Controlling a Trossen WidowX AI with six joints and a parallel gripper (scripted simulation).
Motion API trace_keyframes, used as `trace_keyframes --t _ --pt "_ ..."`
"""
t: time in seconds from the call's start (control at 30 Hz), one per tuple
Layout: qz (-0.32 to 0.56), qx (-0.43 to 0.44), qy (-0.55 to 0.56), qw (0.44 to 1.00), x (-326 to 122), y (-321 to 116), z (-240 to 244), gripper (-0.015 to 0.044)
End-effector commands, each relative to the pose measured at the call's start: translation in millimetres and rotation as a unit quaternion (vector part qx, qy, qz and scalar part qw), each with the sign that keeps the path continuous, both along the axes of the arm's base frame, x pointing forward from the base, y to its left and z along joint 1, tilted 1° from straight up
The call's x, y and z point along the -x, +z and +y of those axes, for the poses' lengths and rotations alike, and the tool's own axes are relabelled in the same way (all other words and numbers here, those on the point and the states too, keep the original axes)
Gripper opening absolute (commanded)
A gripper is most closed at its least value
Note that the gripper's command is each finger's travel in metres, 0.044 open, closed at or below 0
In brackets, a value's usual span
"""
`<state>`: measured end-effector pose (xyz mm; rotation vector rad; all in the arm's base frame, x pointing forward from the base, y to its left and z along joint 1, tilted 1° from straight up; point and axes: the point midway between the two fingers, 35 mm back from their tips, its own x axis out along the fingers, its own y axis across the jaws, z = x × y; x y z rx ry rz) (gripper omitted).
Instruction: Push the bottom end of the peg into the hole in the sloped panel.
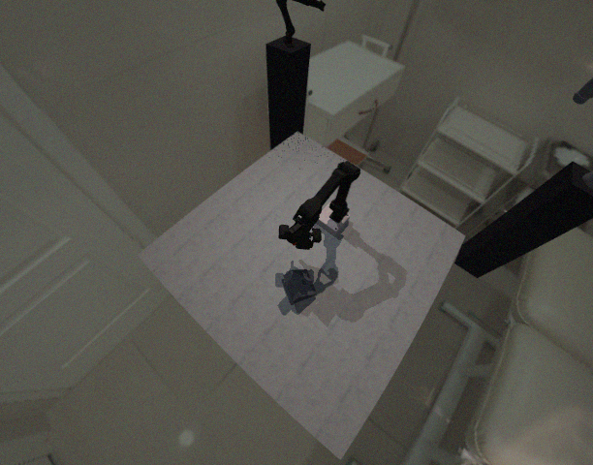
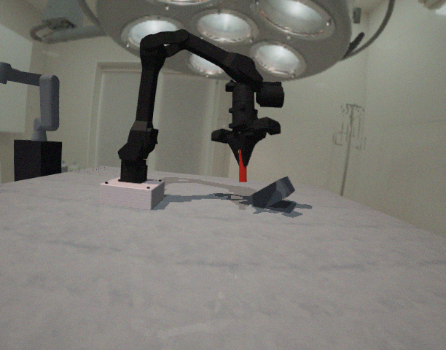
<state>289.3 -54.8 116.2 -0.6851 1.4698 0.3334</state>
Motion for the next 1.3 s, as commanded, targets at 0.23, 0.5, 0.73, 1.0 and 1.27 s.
trace_keyframes --t 0.23,0.5,0.73,1.0,1.27 --pt "-0.018 0.008 -0.036 0.999 -5.9 1.5 8.6 0.0" --pt "-0.03 0.011 -0.06 0.998 -9.3 2.3 15.2 0.0" --pt "-0.042 0.014 -0.082 0.996 -12.2 3.1 21.2 0.0" --pt "-0.055 0.016 -0.105 0.993 -15.4 4.0 28.2 0.0" --pt "-0.07 0.017 -0.129 0.989 -18.3 5.0 35.3 0.0"
